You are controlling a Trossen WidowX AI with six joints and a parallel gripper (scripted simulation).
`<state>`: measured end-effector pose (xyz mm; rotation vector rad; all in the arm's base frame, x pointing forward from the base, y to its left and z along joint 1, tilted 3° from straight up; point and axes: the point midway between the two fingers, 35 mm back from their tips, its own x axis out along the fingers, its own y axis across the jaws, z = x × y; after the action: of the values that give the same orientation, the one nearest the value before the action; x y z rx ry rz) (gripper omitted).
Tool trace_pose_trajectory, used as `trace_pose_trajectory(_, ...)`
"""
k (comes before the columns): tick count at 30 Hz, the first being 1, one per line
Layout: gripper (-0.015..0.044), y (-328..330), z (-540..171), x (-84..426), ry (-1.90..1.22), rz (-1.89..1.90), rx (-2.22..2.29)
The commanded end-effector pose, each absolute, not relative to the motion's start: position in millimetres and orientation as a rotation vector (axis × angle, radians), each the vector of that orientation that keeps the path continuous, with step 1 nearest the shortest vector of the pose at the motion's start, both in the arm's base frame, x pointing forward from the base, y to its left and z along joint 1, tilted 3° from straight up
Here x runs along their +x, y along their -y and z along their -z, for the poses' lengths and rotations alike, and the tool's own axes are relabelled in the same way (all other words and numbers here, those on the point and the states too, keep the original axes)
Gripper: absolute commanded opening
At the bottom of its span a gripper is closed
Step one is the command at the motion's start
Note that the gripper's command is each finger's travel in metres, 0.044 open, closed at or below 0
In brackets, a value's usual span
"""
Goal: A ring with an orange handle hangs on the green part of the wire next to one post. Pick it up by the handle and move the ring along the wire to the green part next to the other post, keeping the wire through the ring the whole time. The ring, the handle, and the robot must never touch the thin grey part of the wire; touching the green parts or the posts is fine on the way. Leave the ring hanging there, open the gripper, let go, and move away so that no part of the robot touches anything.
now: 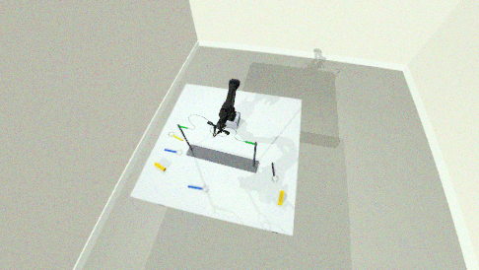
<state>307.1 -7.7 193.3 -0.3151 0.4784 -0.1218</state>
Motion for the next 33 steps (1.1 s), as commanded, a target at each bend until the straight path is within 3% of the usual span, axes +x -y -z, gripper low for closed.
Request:
trace_pose_trajectory(1,-0.015,-3,-192,307,-0.486,0.105,-0.244)
trace_pose_trajectory(33,-0.015,-64,-190,302,-0.512,0.033,0.016)
